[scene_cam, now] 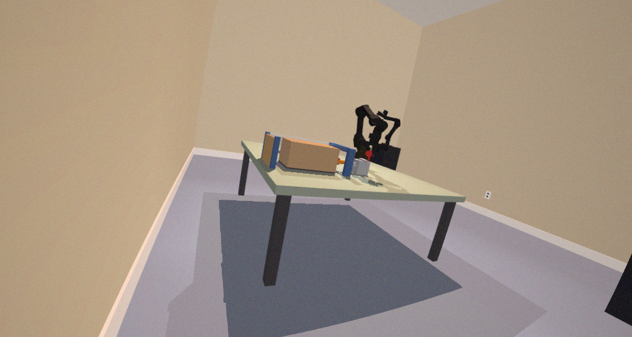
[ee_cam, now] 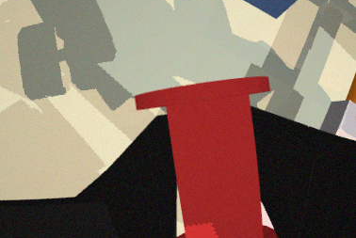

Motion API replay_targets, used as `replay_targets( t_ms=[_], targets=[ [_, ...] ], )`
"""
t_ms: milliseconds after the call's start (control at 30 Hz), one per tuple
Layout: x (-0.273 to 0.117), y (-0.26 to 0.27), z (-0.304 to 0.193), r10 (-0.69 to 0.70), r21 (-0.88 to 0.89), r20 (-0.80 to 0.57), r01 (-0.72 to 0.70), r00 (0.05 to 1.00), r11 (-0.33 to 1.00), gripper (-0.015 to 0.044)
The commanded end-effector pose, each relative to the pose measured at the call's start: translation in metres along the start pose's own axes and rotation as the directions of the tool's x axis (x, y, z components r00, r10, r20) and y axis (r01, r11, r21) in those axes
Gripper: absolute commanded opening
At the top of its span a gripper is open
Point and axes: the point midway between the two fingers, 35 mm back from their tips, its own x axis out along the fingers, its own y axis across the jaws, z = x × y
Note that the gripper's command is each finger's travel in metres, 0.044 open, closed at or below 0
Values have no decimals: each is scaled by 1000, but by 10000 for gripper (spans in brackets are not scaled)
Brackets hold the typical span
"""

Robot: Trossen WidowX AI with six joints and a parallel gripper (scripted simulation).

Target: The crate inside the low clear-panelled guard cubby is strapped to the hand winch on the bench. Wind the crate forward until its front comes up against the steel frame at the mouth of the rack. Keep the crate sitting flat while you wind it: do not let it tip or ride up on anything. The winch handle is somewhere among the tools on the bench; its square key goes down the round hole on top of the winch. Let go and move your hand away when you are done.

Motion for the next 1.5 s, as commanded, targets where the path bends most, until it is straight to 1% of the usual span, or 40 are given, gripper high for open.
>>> replay_targets(
  t_ms=[0,1467],
  targets=[
    [-5,14,-16,22,-34,-23,-23,999,999,0],
    [-23,33,-53,25,-36,-25,-26,999,999,0]
  ],
)
